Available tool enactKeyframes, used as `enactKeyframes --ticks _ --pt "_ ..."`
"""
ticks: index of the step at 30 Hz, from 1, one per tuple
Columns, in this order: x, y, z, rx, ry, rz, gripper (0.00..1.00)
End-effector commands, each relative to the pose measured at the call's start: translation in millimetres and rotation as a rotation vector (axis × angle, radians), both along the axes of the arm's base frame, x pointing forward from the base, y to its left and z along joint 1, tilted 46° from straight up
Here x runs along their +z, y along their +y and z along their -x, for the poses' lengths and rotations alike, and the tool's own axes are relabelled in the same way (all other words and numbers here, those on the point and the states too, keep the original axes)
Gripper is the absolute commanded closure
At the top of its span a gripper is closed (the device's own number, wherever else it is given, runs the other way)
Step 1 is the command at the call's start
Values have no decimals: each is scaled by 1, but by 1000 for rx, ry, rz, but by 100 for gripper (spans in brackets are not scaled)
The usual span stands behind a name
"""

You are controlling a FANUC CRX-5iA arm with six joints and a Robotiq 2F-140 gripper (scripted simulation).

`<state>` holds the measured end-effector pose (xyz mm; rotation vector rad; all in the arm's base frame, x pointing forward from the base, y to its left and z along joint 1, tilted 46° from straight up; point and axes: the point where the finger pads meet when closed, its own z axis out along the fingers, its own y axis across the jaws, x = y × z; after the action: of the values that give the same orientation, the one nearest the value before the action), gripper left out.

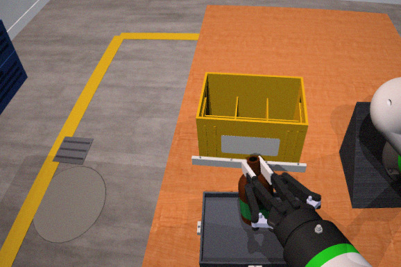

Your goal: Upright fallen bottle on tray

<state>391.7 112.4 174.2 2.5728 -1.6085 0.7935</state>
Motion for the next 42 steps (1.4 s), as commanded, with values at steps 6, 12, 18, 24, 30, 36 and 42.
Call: enactKeyframes --ticks 6,12,18,24,30,36,42 --pt "0 0 0 0 0 0 100" --pt "0 0 0 0 0 0 100" --pt "0 0 0 0 0 0 100" --pt "-1 1 0 0 0 0 100" --pt "-2 2 0 0 0 0 100" --pt "-4 4 1 0 0 0 100" --pt "-7 7 2 0 0 0 100"
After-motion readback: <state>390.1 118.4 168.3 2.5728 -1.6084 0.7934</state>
